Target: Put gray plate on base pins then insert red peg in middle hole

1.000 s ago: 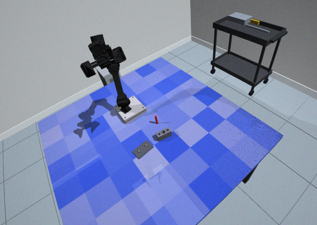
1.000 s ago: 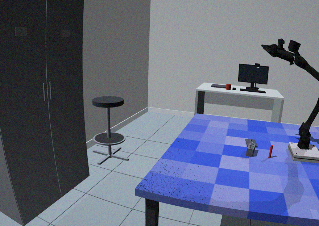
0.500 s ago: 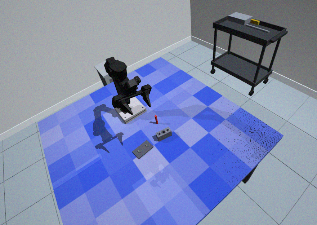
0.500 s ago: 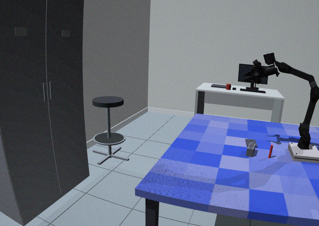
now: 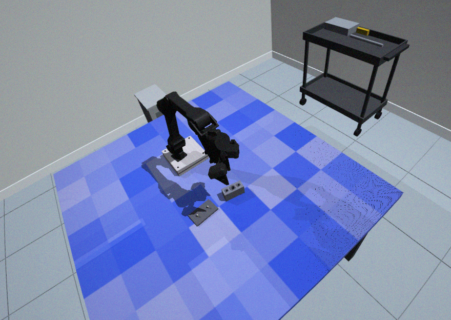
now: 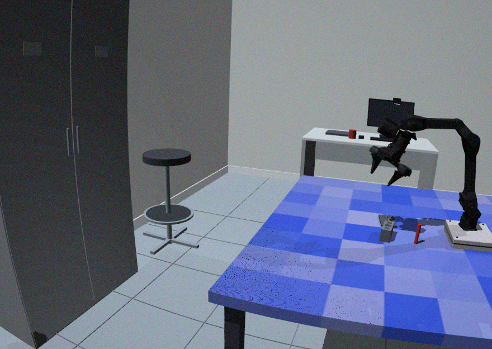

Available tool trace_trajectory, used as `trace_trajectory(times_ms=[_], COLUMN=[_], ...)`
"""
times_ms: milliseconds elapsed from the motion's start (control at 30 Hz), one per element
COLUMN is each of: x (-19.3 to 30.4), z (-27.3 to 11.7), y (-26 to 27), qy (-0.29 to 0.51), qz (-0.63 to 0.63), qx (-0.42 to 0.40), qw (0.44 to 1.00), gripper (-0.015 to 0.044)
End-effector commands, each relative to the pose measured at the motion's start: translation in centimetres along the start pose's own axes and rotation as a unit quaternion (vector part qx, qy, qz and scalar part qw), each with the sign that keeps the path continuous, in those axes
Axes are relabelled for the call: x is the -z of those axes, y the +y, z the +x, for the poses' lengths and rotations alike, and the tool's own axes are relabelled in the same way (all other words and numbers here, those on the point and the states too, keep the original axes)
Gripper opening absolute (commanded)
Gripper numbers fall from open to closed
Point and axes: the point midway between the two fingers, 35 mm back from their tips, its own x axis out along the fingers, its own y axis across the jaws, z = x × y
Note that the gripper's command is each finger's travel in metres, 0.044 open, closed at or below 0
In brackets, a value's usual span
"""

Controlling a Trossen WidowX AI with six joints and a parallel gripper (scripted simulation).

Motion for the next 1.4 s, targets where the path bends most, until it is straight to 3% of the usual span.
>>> trace_trajectory(times_ms=[0,100,467,667,1367], x=[1.5,2.2,1.7,2.9,3.7], z=[3.9,4.6,4.8,10.6,13.3], y=[6.2,8.1,8.0,9.8,10.6], qy=[0.087,0.109,0.108,0.108,0.108], qz=[-0.156,-0.206,-0.206,-0.206,-0.206], qx=[-0.134,-0.179,-0.179,-0.179,-0.179], qw=[0.975,0.956,0.956,0.956,0.956], gripper=[0.0440,0.0440,0.0440,0.0440,0.0440])
